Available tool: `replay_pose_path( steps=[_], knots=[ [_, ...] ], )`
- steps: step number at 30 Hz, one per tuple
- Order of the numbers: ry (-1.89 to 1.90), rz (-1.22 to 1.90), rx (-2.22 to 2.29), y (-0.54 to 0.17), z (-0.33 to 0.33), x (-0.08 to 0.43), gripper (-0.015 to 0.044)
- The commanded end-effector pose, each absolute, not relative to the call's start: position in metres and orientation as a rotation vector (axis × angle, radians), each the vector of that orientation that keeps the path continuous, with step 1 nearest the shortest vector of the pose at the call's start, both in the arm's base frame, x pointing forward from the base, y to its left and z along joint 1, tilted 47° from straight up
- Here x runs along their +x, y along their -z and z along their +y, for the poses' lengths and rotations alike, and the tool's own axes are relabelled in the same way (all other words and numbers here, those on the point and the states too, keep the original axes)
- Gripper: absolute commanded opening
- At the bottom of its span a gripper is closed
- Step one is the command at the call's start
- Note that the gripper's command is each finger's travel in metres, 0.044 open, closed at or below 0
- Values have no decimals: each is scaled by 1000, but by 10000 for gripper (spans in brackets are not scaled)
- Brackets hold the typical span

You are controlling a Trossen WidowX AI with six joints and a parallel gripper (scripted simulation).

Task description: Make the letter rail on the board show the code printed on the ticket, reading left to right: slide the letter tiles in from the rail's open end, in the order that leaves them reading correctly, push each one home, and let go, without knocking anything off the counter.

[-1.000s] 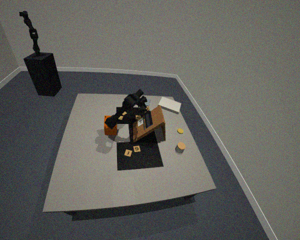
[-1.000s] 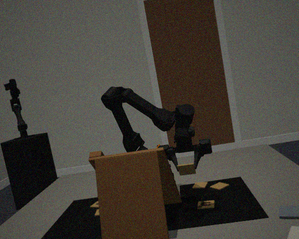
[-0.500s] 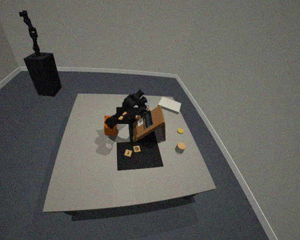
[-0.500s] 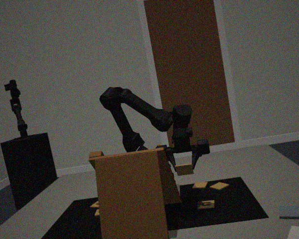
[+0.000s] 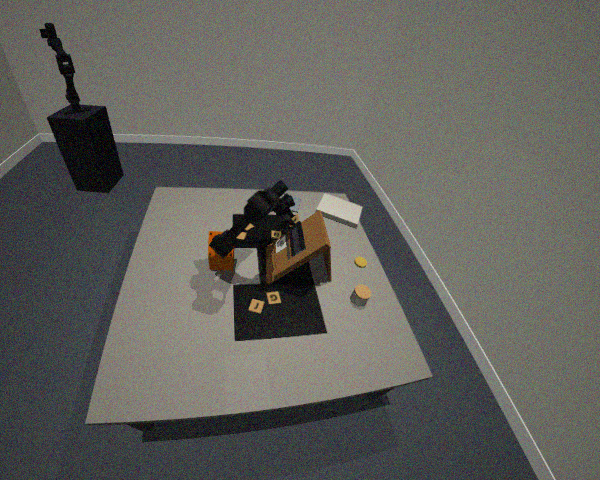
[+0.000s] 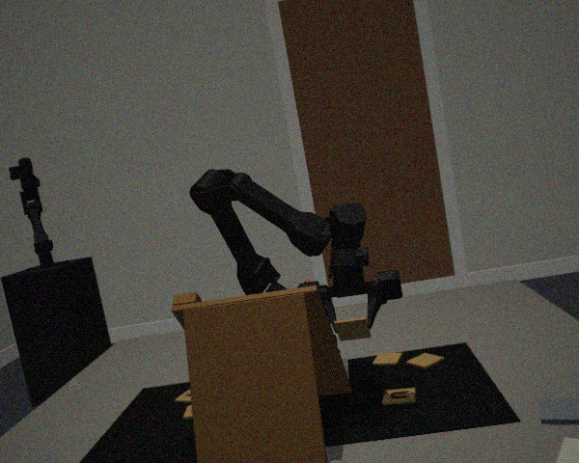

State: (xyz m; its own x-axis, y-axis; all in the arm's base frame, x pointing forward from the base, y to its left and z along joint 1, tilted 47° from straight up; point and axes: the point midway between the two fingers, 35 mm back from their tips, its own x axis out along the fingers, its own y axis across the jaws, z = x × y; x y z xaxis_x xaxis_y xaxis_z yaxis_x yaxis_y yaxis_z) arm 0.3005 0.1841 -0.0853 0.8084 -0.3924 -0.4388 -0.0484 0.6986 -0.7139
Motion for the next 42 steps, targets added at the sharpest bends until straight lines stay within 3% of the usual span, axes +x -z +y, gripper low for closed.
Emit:
replay_pose_path(
  steps=[1, 42],
  knots=[
    [202, 616, -790, 84, 182, 299, 0],
    [202, 616, -791, 69, 167, 301, 0]
  ],
)
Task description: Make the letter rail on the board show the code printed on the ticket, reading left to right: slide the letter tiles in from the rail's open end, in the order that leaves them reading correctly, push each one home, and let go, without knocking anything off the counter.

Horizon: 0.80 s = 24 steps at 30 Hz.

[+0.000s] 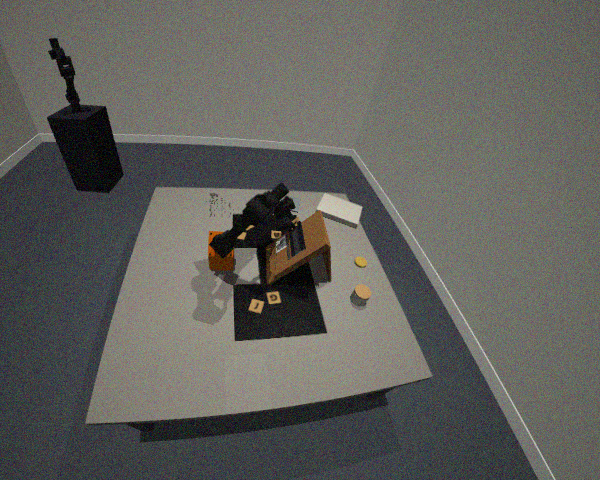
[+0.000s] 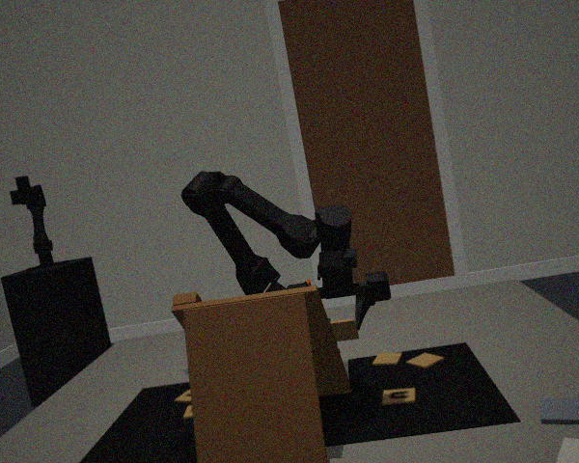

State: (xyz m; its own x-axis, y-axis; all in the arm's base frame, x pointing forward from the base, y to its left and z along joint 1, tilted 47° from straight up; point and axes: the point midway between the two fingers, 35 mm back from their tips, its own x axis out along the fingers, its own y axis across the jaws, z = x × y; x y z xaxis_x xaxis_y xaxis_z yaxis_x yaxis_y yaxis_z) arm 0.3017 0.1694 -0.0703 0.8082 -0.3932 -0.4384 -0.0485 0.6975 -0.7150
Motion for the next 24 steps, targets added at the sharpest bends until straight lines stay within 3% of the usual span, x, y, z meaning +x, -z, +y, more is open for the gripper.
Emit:
replay_pose_path(
  steps=[1, 24],
  knots=[
    [202, 616, -791, 69, 167, 301, 0],
    [202, 616, -792, 61, 159, 301, 0]
  ],
)
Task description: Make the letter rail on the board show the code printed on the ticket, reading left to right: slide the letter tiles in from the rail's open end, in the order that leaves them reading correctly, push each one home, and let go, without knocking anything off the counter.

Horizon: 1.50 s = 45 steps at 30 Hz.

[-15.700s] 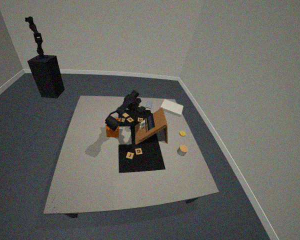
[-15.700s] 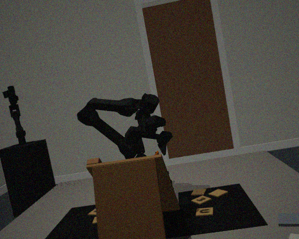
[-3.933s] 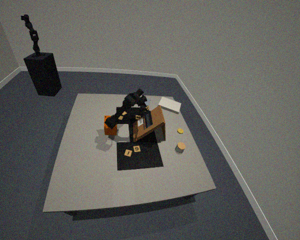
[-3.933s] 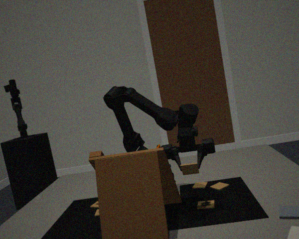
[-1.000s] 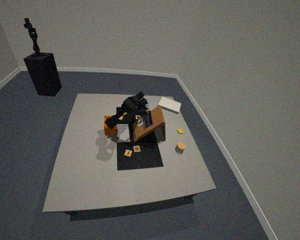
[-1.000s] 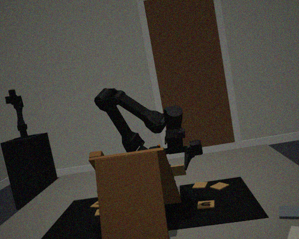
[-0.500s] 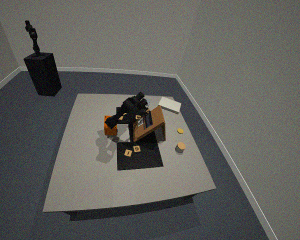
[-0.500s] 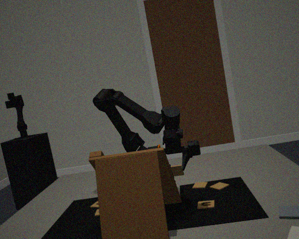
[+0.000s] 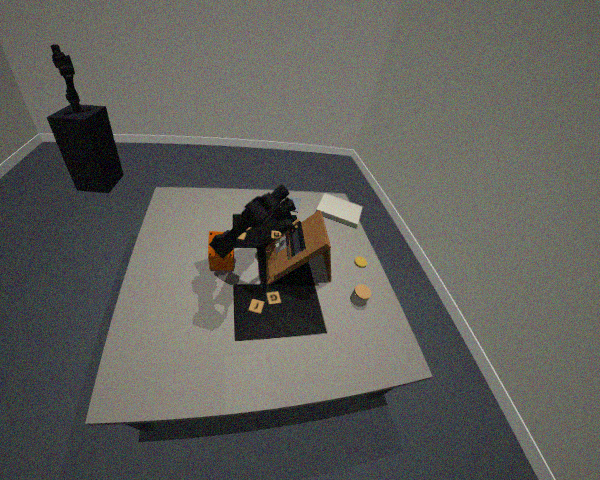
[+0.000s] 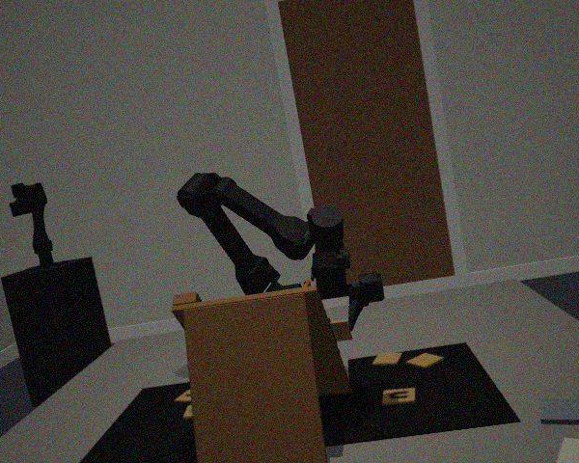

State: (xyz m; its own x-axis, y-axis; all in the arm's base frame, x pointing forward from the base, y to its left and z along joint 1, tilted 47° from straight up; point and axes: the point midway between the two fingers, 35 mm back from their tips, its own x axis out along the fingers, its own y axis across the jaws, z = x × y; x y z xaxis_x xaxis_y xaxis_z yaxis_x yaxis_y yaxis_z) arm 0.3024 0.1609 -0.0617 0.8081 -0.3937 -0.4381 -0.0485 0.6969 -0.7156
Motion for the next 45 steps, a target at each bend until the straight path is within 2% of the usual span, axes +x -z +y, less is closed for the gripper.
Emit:
replay_pose_path(
  steps=[1, 45],
  knots=[
    [202, 616, -792, 60, 158, 301, 0],
    [203, 616, -793, 46, 145, 303, 0]
  ],
)
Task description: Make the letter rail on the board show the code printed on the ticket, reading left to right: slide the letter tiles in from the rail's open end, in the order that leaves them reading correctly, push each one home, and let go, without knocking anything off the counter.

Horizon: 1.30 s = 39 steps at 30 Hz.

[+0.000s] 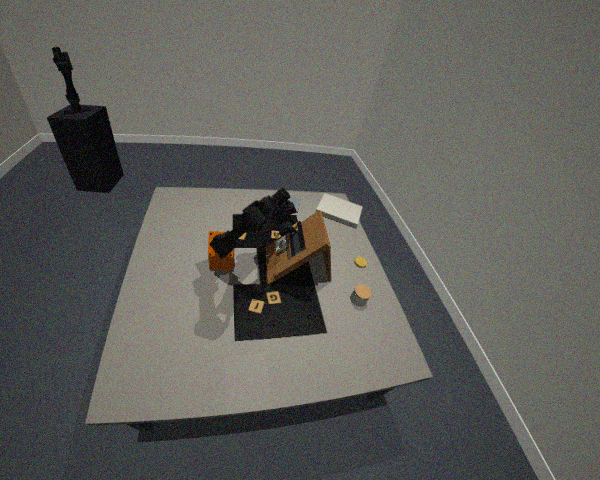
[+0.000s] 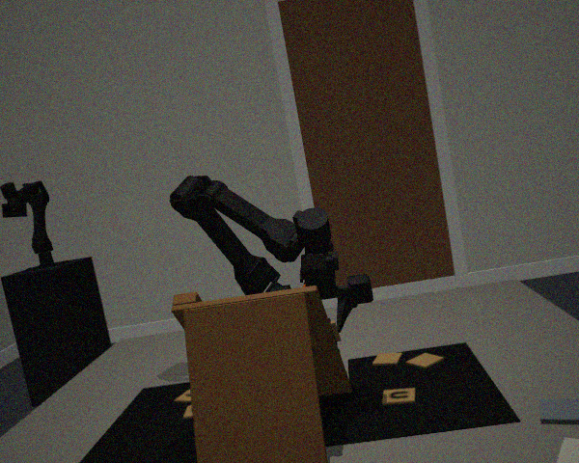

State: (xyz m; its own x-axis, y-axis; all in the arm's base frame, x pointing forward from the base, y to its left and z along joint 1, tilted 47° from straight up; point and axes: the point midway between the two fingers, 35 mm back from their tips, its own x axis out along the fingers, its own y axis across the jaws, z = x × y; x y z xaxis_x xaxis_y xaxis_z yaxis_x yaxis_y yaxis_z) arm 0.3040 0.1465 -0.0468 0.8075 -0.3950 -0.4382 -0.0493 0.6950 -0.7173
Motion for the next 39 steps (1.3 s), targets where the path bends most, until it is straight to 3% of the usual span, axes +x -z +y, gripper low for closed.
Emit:
replay_pose_path(
  steps=[1, 39],
  knots=[
    [203, 616, -793, 45, 145, 303, 0],
    [203, 617, -795, 30, 128, 303, 0]
  ],
)
